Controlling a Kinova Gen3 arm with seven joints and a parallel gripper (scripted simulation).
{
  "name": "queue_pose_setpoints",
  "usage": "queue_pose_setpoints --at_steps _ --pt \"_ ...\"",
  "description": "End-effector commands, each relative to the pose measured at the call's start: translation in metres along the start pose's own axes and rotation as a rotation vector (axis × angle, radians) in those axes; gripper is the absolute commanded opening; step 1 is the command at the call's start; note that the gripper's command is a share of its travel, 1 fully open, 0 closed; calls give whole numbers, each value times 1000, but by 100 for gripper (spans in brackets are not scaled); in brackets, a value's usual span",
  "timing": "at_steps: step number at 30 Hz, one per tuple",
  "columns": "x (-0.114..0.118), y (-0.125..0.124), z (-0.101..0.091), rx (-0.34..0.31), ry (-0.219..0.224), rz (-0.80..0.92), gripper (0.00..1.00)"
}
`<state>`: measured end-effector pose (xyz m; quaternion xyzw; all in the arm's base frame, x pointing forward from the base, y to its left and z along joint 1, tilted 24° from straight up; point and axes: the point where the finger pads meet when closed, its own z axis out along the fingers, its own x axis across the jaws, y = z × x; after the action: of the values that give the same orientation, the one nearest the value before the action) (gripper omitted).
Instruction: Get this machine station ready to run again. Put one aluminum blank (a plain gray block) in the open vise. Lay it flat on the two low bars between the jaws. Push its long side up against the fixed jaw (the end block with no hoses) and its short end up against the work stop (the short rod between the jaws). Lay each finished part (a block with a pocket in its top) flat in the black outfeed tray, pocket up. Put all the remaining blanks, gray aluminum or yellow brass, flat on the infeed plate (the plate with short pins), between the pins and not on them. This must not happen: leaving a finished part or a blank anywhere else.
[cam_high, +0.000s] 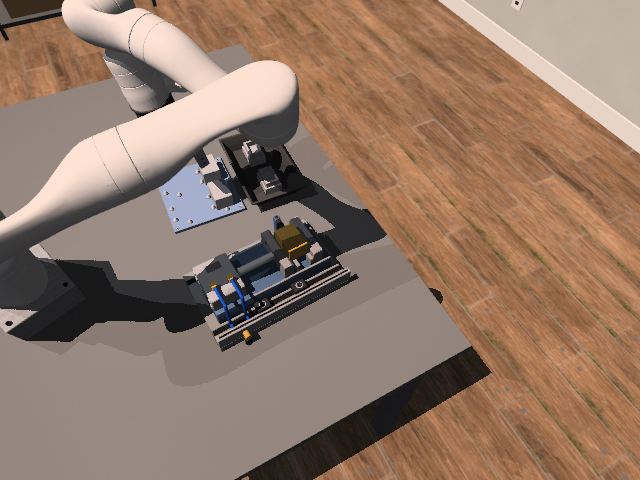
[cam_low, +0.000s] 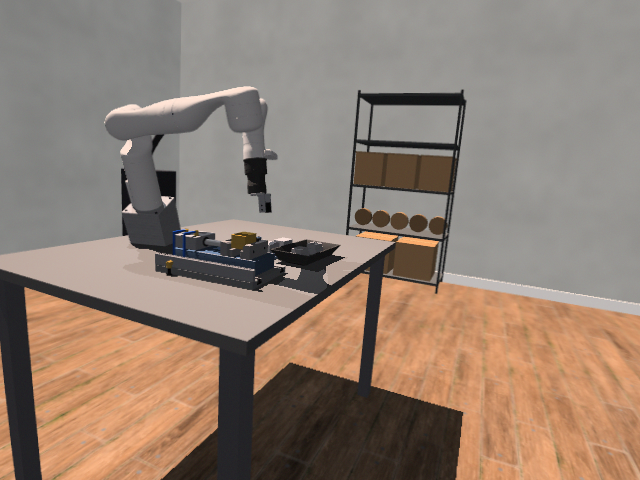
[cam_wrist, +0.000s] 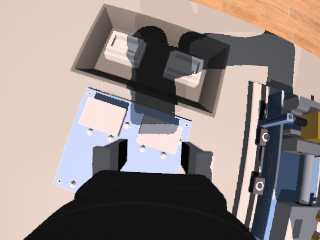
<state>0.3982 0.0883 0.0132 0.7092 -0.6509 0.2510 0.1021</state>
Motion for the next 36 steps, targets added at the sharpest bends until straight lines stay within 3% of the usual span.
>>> queue_pose_setpoints --at_steps 1,36 --pt "-3 4 -6 -8 -5 9 100" --pt "-15 25 -20 -55 -29 48 100"
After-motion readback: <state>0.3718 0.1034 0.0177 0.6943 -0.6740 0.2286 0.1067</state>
